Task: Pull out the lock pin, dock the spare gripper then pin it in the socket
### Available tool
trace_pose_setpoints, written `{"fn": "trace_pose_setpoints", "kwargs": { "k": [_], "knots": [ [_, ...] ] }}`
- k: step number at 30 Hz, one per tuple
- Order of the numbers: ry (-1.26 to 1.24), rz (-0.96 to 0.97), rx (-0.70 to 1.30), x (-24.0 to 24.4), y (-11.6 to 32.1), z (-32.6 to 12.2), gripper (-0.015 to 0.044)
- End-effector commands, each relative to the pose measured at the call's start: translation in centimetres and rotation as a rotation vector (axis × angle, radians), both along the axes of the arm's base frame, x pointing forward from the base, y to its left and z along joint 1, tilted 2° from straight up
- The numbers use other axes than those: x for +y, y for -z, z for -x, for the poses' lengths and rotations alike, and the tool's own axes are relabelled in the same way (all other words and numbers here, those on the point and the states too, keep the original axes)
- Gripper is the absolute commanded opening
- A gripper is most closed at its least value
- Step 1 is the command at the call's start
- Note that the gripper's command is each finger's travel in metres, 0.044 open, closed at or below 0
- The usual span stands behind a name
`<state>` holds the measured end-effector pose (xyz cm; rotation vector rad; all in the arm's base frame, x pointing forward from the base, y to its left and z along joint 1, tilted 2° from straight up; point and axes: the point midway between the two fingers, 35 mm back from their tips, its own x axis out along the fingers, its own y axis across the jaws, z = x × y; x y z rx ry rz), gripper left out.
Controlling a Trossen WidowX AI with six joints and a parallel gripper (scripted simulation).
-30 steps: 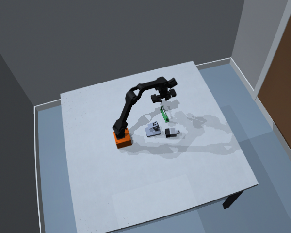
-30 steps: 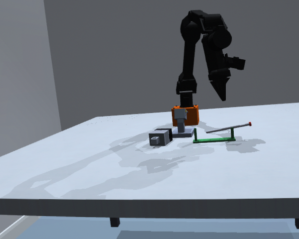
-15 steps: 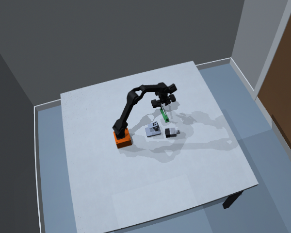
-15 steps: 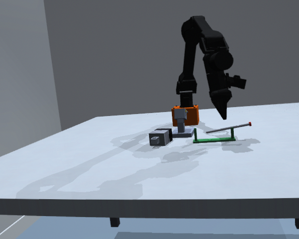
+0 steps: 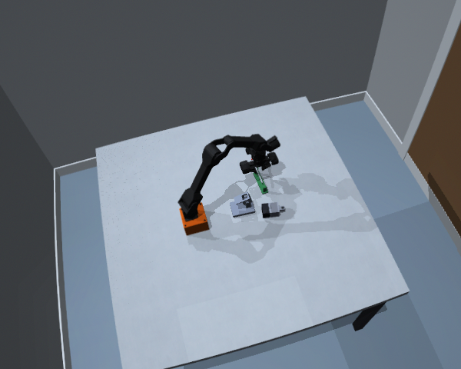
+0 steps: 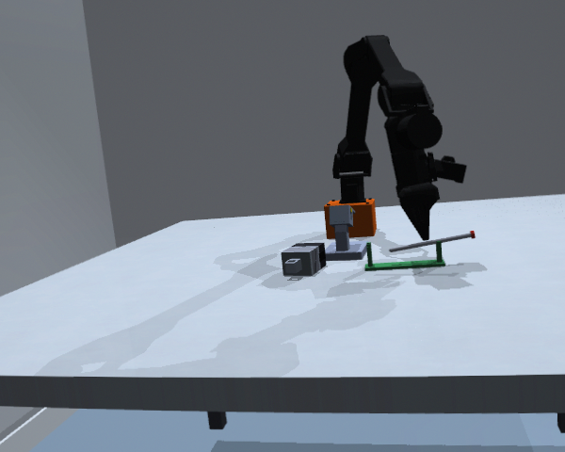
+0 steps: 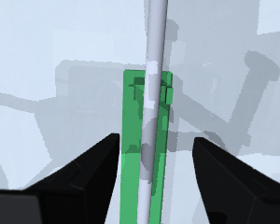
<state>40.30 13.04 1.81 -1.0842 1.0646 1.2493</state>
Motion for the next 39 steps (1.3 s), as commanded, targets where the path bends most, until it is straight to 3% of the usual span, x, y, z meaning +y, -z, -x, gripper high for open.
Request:
{"fn": "trace_pose_setpoints", "kwargs": {
  "k": [1,26,32,39],
  "knots": [
    [0.001,0.007,0.012,-0.1,1.1,0.2,0.0180],
    [0.001,0.007,0.012,0.0,3.3,0.2,0.0180],
    [0.001,0.007,0.012,0.0,3.3,0.2,0.0023],
    [0.001,0.007,0.012,0.0,3.3,0.2,0.0000]
  ]
}}
